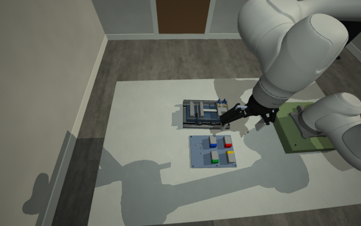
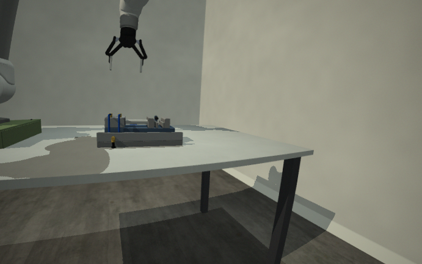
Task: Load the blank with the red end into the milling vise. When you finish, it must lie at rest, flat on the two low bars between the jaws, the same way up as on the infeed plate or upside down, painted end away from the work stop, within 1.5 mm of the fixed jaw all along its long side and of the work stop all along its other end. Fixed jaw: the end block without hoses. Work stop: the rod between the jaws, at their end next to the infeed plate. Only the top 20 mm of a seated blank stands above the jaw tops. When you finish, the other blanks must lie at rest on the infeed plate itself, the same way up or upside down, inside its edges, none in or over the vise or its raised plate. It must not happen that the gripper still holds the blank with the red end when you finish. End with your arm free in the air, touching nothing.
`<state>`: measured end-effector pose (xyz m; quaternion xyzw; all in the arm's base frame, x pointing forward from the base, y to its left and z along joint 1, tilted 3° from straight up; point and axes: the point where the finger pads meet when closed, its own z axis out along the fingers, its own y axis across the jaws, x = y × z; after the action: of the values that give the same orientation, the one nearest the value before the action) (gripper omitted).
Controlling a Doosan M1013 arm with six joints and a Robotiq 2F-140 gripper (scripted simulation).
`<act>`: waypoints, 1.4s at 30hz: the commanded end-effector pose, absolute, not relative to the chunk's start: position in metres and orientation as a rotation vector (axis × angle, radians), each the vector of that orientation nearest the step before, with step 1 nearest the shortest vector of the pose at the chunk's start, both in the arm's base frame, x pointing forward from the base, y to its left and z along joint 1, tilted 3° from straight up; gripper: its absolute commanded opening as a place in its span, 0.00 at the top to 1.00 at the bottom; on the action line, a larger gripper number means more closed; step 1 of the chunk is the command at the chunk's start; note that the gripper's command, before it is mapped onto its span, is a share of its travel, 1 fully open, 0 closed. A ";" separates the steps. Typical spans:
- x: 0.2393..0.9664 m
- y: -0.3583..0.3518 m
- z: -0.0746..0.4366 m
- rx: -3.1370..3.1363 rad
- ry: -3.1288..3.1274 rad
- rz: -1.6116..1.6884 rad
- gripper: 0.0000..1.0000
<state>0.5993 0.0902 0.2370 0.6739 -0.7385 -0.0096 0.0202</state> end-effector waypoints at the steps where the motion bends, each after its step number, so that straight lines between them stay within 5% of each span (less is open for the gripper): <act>1: 0.600 0.090 0.237 2.090 -2.291 -0.030 0.00; 42: 0.608 0.107 0.237 2.090 -2.291 -0.030 0.00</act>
<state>0.6056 0.1008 0.2374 0.6740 -0.7384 -0.0096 0.0201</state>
